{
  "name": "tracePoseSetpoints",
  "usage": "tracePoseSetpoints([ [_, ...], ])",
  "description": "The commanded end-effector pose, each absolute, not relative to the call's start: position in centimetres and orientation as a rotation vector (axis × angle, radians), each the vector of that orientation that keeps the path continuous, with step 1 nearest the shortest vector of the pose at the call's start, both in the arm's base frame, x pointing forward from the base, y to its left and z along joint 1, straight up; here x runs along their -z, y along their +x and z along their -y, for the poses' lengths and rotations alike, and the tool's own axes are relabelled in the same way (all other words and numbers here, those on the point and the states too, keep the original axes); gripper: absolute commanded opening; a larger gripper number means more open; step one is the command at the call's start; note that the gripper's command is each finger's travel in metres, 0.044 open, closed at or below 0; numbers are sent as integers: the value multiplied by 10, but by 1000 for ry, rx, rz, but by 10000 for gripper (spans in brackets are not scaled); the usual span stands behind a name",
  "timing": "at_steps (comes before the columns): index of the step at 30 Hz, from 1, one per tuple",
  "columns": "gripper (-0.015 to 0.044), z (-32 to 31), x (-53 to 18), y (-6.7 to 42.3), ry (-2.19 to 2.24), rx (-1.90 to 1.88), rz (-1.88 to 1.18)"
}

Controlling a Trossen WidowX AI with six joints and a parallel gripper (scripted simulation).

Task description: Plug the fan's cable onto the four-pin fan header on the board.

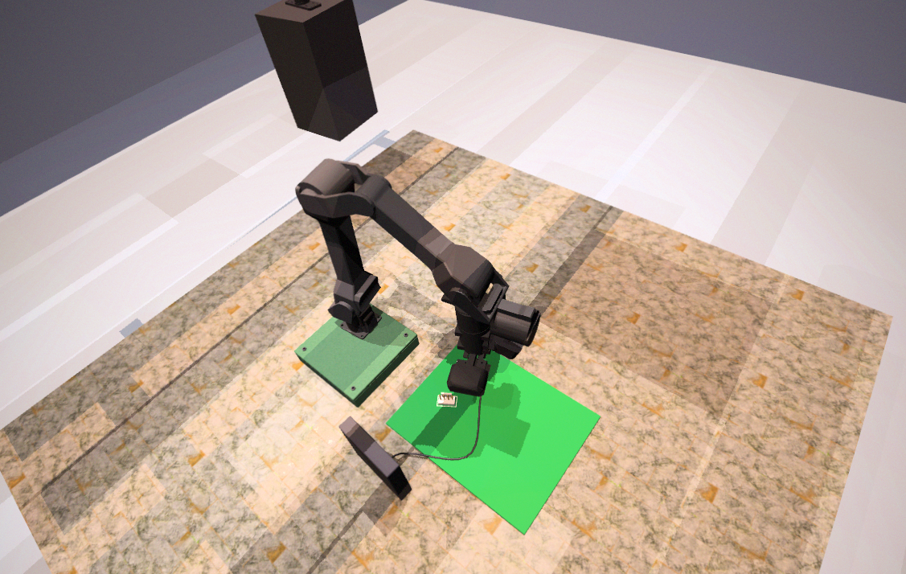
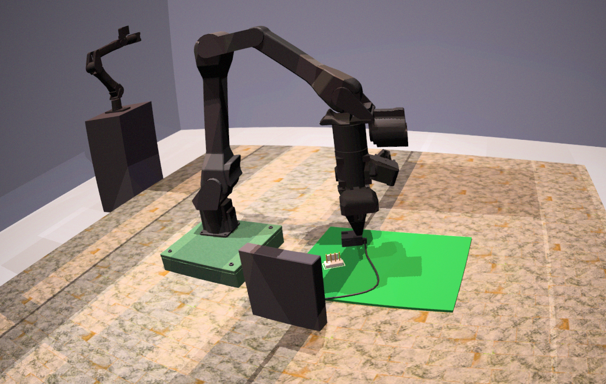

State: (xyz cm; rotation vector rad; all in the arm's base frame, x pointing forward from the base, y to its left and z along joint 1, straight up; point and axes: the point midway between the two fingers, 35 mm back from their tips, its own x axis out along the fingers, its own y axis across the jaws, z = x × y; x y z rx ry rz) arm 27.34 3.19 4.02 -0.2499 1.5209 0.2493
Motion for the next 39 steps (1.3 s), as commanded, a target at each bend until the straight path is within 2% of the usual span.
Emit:
tracePoseSetpoints([
  [1, 210, -31, -30, 271, -250, -243, -1533],
  [39, 210, -31, -10, 270, -250, -243, -1533],
])
